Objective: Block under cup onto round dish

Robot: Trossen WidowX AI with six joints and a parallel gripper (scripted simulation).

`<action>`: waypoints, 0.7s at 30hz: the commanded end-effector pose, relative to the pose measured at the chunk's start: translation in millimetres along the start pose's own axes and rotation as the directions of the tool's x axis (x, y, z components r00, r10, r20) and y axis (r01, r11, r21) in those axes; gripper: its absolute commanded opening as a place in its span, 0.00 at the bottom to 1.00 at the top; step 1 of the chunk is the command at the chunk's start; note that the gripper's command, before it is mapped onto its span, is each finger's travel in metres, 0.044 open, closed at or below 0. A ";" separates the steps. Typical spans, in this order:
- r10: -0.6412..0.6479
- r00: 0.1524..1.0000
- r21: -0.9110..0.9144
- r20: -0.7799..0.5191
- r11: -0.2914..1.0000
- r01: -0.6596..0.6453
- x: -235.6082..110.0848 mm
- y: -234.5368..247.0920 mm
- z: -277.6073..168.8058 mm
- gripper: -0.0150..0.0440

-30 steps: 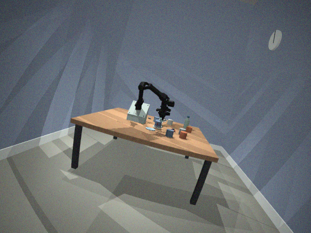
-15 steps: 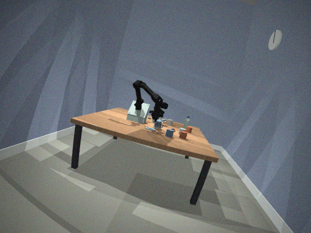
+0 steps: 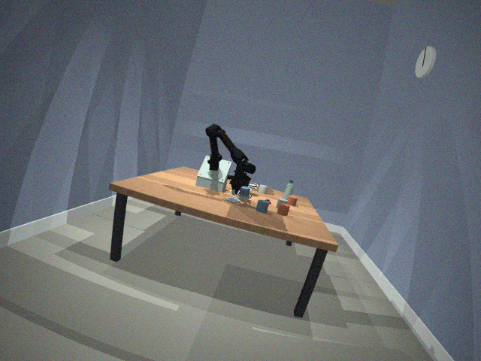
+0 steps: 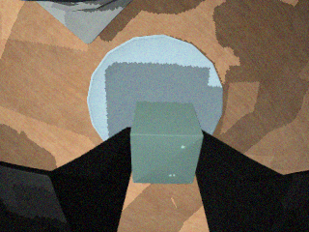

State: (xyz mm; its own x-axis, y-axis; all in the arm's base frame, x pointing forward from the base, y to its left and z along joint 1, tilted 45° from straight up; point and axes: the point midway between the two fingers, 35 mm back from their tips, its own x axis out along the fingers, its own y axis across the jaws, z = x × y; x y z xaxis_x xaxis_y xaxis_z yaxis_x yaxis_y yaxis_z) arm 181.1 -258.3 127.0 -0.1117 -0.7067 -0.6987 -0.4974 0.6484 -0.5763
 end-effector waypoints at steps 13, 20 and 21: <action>0.006 1.000 -0.009 0.000 1.000 -0.006 26.2 4.2 -0.1 0.25; 0.006 1.000 -0.009 0.000 1.000 -0.006 36.5 4.4 -0.3 0.25; 0.006 1.000 -0.009 0.000 1.000 -0.006 36.8 4.4 -0.3 0.25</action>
State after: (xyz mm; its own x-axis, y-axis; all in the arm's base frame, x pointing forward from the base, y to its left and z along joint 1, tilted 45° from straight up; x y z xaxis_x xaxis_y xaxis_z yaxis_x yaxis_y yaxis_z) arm 175.9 -280.0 104.5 -0.1154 -0.7068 -0.6979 -0.5003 0.6483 -0.5739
